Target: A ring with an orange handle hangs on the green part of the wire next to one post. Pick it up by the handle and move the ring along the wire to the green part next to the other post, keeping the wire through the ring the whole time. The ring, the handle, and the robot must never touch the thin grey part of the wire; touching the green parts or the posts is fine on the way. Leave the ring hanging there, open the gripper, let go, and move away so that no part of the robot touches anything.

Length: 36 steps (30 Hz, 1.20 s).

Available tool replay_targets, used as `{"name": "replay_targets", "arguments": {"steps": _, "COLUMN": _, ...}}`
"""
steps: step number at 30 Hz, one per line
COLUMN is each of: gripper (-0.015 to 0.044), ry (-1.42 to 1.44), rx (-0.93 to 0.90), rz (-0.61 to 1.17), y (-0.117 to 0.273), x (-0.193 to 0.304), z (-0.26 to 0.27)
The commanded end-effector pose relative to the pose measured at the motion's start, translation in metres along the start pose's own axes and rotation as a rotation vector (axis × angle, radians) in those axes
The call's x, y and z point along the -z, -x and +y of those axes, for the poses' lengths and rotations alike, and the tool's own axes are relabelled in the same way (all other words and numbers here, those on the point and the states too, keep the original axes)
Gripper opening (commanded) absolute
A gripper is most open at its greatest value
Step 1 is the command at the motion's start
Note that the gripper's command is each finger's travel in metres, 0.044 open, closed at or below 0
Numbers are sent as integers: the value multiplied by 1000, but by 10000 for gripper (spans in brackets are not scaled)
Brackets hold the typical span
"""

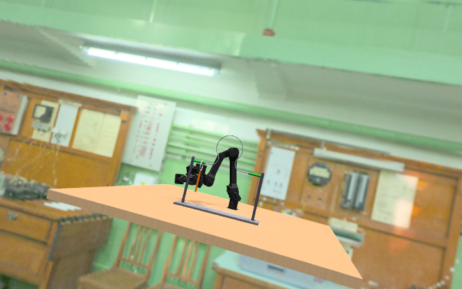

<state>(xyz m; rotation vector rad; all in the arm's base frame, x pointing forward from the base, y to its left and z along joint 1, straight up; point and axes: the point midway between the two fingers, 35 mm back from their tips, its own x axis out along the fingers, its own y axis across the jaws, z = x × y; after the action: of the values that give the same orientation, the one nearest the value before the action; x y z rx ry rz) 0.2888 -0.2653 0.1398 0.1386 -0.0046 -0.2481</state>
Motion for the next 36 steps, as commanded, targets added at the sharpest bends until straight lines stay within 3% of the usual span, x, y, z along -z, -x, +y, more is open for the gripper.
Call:
{"name": "replay_targets", "arguments": {"steps": 1, "gripper": 160, "ry": 71, "rx": -104, "rz": 58, "y": 24, "x": 40, "z": 19}}
{"name": "replay_targets", "arguments": {"steps": 9, "gripper": 160, "ry": 196, "rx": -313, "rz": 83, "y": 77, "x": 86, "z": 67}}
{"name": "replay_targets", "arguments": {"steps": 36, "gripper": 160, "ry": 169, "rx": -311, "rz": 81, "y": 26, "x": 41, "z": 91}}
